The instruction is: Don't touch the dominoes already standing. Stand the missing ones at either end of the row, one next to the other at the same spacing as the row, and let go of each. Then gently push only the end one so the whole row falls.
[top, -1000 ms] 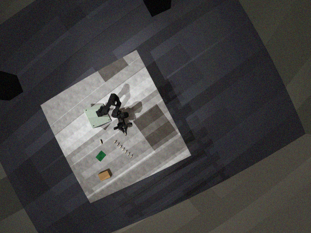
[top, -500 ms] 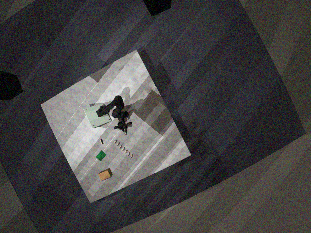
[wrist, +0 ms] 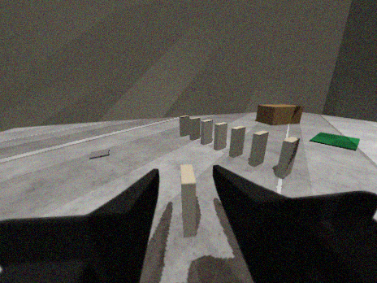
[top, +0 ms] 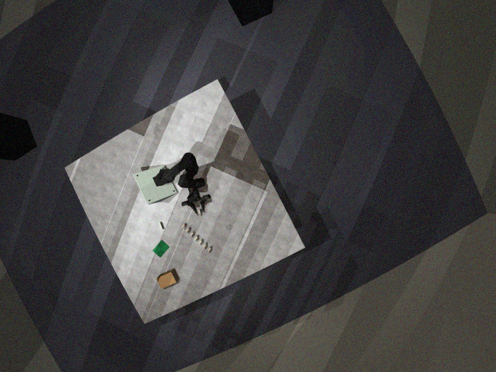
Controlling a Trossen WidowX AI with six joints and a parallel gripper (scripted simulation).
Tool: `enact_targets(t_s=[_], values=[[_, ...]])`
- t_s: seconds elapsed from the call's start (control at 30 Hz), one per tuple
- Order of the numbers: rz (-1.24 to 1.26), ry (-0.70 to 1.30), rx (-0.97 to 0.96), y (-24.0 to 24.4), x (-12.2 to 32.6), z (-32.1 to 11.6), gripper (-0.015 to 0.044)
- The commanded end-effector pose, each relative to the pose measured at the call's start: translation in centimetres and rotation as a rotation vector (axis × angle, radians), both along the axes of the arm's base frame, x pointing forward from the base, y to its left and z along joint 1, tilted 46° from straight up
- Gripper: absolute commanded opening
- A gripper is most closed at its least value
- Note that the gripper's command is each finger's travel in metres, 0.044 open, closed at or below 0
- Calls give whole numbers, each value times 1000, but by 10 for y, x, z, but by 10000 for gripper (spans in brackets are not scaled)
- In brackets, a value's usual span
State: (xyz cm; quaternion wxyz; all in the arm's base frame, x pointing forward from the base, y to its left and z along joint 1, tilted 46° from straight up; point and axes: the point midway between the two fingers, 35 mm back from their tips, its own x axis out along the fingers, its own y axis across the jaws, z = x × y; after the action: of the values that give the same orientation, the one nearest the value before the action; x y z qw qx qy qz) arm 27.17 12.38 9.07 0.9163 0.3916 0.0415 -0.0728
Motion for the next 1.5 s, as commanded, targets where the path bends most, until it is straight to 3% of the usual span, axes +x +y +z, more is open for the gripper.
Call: enact_targets(t_s=[0.0,0.17,0.6,0.77,0.97,1.23,1.47], values=[[-8,-2,3,-1,0,0,316],[-8,-2,3,-2,0,1,440],[3,3,-14,-35,3,35,440],[86,168,-353,-38,47,35,440],[249,429,-699,-78,95,29,440],[471,636,-870,-114,104,20,440],[1157,683,-1082,-97,75,2,440]])
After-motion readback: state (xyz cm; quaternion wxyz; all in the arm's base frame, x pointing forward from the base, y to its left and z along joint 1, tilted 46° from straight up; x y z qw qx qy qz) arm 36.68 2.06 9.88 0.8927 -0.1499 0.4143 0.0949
